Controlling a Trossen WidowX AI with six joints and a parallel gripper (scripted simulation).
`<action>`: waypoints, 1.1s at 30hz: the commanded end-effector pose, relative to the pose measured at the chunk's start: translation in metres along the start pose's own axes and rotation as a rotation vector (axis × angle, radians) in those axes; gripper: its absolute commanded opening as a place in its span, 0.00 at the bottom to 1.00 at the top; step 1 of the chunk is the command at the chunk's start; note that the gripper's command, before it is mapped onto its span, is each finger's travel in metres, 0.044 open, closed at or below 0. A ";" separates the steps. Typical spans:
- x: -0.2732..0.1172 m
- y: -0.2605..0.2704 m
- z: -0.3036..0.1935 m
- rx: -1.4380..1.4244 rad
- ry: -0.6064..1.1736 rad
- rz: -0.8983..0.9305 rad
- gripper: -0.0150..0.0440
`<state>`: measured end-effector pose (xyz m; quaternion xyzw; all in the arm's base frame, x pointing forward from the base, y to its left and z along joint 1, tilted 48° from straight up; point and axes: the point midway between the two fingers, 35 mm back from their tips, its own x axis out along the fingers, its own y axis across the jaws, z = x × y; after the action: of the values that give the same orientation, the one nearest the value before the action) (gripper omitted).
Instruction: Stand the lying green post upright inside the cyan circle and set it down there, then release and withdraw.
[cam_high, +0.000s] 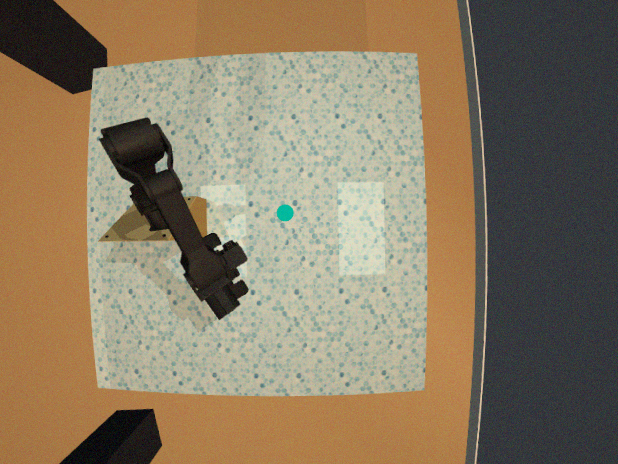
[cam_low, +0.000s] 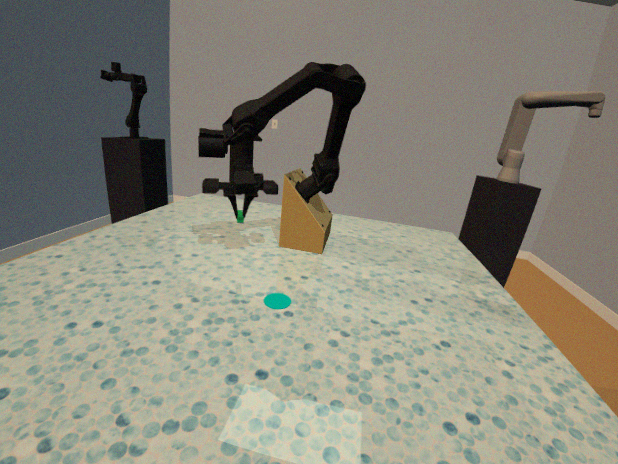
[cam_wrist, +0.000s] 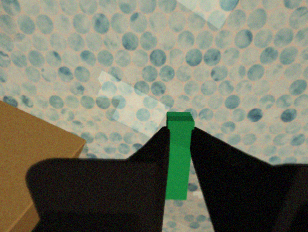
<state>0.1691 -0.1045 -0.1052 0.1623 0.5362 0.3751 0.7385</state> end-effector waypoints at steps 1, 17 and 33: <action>-0.005 -0.001 0.002 -0.002 0.004 -0.008 0.29; -0.014 -0.004 0.041 0.181 0.009 -0.027 0.29; -0.021 0.000 0.084 0.362 0.006 -0.038 0.29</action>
<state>0.2343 -0.1050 -0.0666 0.2735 0.5996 0.2696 0.7021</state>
